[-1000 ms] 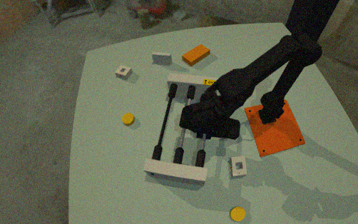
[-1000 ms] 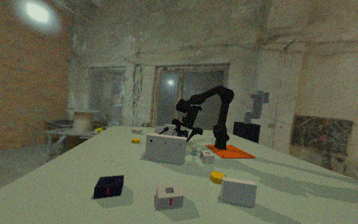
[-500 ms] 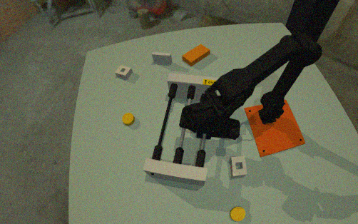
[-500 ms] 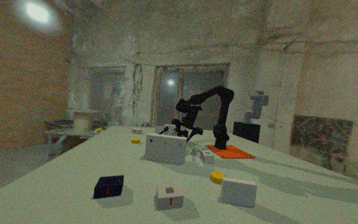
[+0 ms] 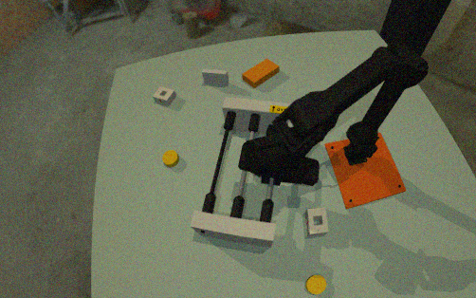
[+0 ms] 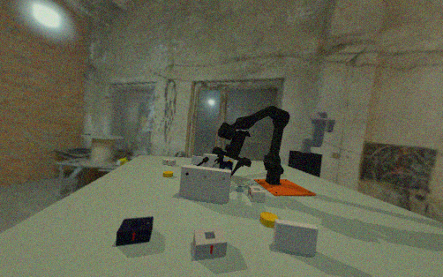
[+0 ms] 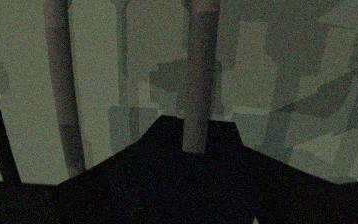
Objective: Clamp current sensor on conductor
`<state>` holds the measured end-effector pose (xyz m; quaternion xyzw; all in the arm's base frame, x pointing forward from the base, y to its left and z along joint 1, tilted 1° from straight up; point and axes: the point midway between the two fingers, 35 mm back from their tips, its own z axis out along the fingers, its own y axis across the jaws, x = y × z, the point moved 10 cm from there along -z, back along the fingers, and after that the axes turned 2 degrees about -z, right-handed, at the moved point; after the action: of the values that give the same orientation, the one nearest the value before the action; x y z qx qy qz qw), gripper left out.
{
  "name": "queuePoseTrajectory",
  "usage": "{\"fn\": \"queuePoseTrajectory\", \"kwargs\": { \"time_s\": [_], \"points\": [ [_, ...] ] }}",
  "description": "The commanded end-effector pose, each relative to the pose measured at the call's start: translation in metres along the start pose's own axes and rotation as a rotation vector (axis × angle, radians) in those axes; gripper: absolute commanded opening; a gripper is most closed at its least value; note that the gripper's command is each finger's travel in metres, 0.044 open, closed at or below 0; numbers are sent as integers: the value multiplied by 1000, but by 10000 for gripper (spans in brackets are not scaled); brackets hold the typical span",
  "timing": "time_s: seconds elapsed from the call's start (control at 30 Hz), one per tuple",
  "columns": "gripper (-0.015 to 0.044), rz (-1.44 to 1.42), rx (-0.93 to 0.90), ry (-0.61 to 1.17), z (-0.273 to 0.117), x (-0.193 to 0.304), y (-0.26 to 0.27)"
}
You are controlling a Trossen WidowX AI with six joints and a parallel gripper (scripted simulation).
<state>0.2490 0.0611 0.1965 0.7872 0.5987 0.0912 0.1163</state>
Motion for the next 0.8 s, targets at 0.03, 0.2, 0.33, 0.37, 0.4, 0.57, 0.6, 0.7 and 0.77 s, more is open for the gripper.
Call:
{"fn": "queuePoseTrajectory", "kwargs": {
  "time_s": [0.03,0.2,0.33,0.37,0.4,0.57,0.6,0.7,0.77],
  "points": [
    [32,2,0,-1,-1,0,0],
    [0,-1,4,-2,-1,0,0],
    [0,-1,4,-2,-1,0,0],
    [0,-1,4,-2,-1,0,0],
    [0,-1,4,-2,-1,0,0],
    [0,-1,6,-3,-1,0,-1],
    [0,-1,6,-3,-1,0,-1],
    [0,-1,6,-3,-1,0,-1],
    [0,-1,6,-3,-1,0,-1]
  ]
}}
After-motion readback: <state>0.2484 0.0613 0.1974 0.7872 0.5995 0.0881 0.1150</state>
